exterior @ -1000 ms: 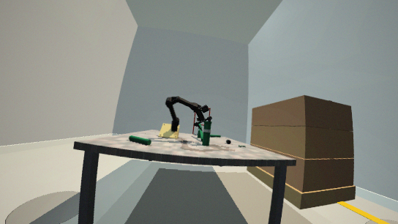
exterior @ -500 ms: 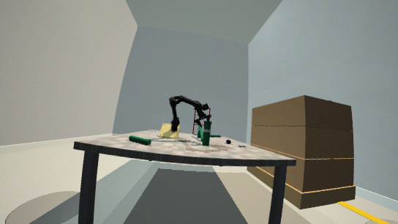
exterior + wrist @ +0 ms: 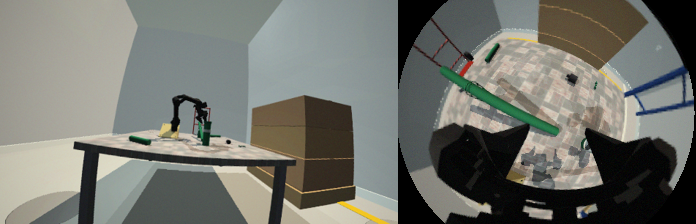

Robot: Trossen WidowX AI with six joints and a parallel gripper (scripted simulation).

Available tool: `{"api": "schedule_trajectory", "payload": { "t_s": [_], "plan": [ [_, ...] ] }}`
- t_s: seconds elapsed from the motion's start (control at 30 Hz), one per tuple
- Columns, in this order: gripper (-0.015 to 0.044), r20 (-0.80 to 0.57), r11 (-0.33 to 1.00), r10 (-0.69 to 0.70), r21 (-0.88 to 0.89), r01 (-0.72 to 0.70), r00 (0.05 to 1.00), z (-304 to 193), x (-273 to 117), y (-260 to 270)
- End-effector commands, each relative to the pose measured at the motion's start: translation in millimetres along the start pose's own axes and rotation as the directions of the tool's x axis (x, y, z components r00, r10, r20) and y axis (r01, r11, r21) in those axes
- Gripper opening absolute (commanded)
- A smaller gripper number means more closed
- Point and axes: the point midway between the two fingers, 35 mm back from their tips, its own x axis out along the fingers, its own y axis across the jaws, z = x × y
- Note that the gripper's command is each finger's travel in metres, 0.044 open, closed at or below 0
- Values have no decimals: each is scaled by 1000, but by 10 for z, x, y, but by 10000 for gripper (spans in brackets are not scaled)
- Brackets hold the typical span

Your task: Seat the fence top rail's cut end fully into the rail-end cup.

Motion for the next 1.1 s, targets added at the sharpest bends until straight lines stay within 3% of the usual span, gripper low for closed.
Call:
{"api": "schedule_trajectory", "payload": {
  "t_s": [0.0,0.57,0.73,0.83,0.93,1.07],
  "plan": [
    [440,16,873,-77,484,59,997,171,-321,203],
    [440,3,898,-68,436,60,998,173,-298,220],
    [440,-96,999,-5,38,9,995,183,-125,350],
    [440,-180,957,43,-275,-93,983,175,13,452],
    [440,-265,809,91,-543,-226,960,155,146,555],
    [440,-379,477,152,-781,-403,913,111,317,694]
  ]
}}
